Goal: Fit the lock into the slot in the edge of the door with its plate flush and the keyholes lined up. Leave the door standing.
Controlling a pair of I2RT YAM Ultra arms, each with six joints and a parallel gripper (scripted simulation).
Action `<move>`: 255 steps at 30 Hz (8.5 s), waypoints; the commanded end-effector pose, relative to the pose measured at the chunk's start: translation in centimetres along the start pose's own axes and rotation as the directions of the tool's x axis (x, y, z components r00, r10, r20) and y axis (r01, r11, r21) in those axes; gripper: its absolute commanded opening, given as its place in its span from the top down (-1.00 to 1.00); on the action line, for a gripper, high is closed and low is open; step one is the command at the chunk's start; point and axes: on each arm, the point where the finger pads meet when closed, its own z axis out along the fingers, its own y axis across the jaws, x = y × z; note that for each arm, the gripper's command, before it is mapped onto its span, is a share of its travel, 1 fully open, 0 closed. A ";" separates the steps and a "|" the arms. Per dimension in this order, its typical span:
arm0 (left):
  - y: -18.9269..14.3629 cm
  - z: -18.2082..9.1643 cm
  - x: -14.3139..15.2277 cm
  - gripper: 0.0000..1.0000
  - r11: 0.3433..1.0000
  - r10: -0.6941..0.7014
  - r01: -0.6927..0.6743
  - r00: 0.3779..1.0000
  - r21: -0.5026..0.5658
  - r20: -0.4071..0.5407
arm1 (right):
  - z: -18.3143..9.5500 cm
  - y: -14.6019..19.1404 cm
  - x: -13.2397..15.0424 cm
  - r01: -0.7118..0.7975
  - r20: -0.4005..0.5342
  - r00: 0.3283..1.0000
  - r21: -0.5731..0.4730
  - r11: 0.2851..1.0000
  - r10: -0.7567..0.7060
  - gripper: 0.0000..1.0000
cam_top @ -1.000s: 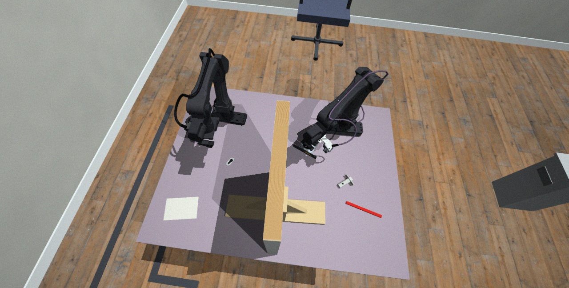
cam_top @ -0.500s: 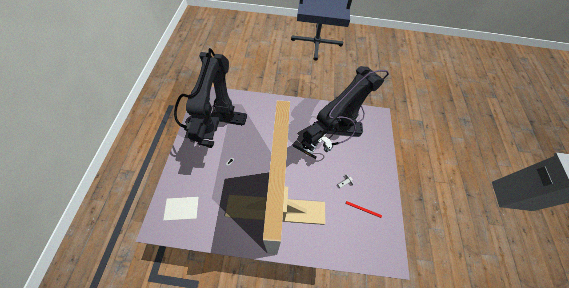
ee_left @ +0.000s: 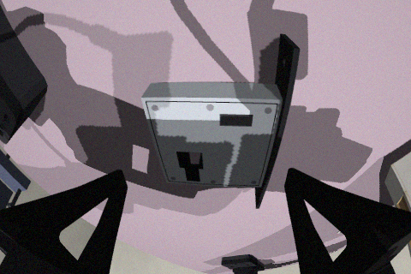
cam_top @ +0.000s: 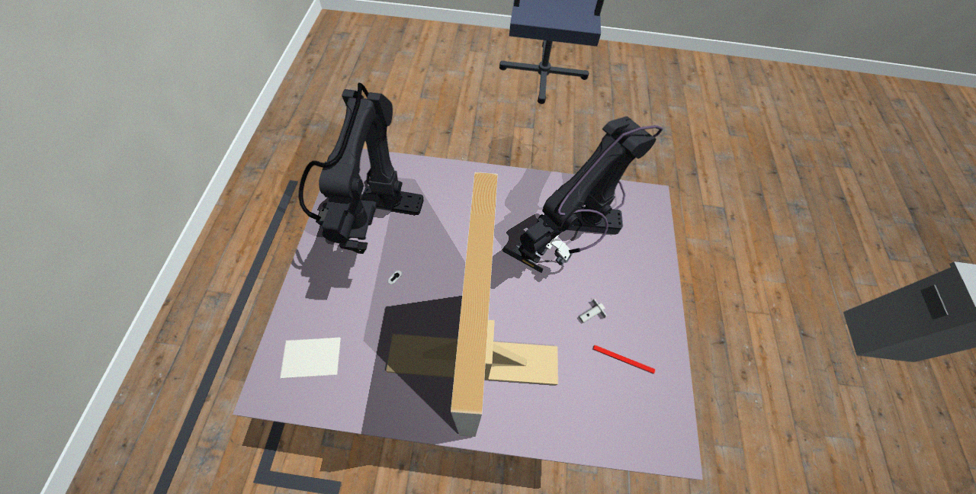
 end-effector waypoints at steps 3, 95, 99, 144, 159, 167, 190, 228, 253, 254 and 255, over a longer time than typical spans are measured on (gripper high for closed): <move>-0.9 -0.5 0.8 -1.00 0.999 0.016 -0.015 1.000 0.043 -0.019 | -0.3 -0.1 0.0 0.000 0.007 1.000 -0.003 1.000 0.000 -1.00; -0.5 -11.5 3.5 -0.51 0.999 0.022 -0.021 1.000 0.048 -0.020 | -0.3 -0.1 0.0 0.000 0.007 1.000 -0.003 1.000 0.000 -1.00; -0.5 -11.3 3.5 -0.51 0.999 0.019 -0.019 1.000 0.039 -0.016 | -0.3 -0.1 0.0 0.000 0.007 1.000 -0.003 1.000 0.000 -1.00; -1.7 -9.3 3.8 -0.51 0.234 0.932 -0.800 0.346 0.553 0.106 | -0.3 -0.1 0.0 0.000 0.007 1.000 -0.003 1.000 0.000 -1.00; -1.7 -9.7 3.7 -0.51 -0.211 0.912 -0.803 0.044 0.557 0.408 | -0.3 -0.1 0.0 0.000 0.007 1.000 -0.003 1.000 0.000 -1.00; -1.7 -9.7 3.6 -0.51 -0.392 0.841 -0.770 -0.077 0.504 0.536 | -0.3 -0.1 0.0 0.000 0.007 1.000 -0.003 1.000 0.000 -1.00; -0.6 -10.2 3.2 -0.51 -0.840 0.307 -0.540 -0.396 0.051 0.865 | -0.3 -0.1 0.0 0.000 0.007 1.000 -0.003 1.000 0.000 -1.00; -0.4 -11.0 3.3 -0.51 -0.885 0.076 -0.440 -0.460 -0.152 0.885 | -0.3 -0.1 0.0 0.000 0.007 1.000 -0.003 1.000 0.000 -1.00; -12.8 -11.2 8.8 -0.51 -0.881 0.068 -0.438 -0.491 -0.178 0.869 | -0.3 -0.1 0.0 0.000 0.007 1.000 -0.003 1.000 0.000 -1.00; -13.5 -10.8 9.3 -0.51 -0.882 0.073 -0.439 -0.486 -0.171 0.871 | -0.3 -0.1 0.0 0.000 0.007 1.000 -0.003 1.000 0.000 -1.00; -14.1 -10.4 9.9 -0.51 -0.883 0.076 -0.440 -0.480 -0.165 0.874 | -0.3 -0.1 0.0 0.000 0.007 1.000 -0.003 1.000 0.000 -1.00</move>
